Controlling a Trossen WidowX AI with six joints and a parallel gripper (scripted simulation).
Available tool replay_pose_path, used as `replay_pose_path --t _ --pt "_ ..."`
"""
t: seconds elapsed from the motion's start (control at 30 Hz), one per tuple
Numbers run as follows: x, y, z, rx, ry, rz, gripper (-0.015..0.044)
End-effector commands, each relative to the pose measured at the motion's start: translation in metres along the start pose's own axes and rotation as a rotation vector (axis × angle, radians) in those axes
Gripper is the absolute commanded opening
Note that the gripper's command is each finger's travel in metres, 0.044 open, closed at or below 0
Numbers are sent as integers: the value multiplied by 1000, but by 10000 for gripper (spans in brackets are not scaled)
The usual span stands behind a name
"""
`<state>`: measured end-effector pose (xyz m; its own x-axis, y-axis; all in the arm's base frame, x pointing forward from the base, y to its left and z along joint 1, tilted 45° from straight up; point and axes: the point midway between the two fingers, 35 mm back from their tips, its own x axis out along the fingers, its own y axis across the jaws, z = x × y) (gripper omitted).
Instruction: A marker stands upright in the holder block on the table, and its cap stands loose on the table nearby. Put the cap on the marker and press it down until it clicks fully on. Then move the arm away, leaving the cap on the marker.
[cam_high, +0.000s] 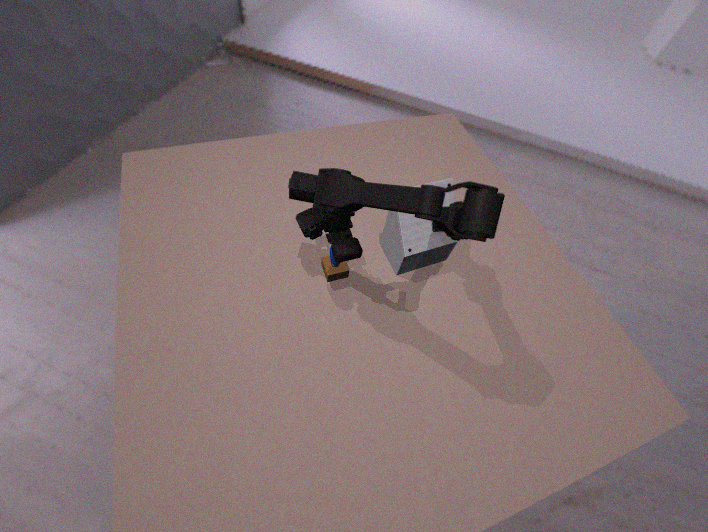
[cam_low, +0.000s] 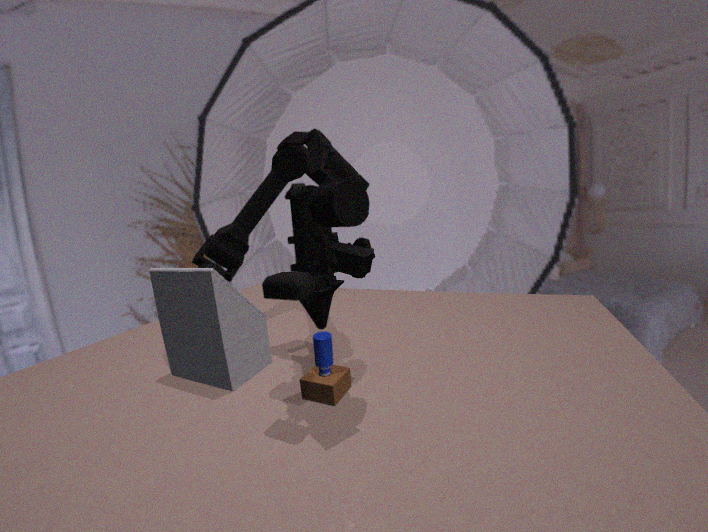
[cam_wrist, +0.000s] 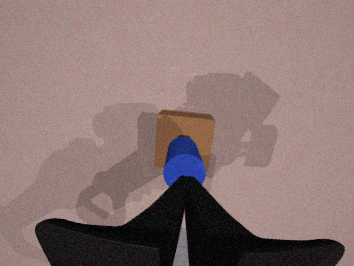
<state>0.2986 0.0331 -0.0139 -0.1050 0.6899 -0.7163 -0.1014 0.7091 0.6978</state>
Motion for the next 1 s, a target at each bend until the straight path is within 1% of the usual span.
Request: replay_pose_path --t 0.0,0.37,0.67,0.73,0.87,0.9,0.97 --pt "8 1 -2 7 4 8 0" --pt "24 1 -2 7 4 9 0" --pt "19 0 1 0 -7 0 0" --pt "7 -1 2 0 -7 -3 0" --pt "-59 -2 2 1 -6 -5 0" --pt "-68 -2 1 1 -5 -5 0" --pt "-71 -2 1 1 -5 -4 0"
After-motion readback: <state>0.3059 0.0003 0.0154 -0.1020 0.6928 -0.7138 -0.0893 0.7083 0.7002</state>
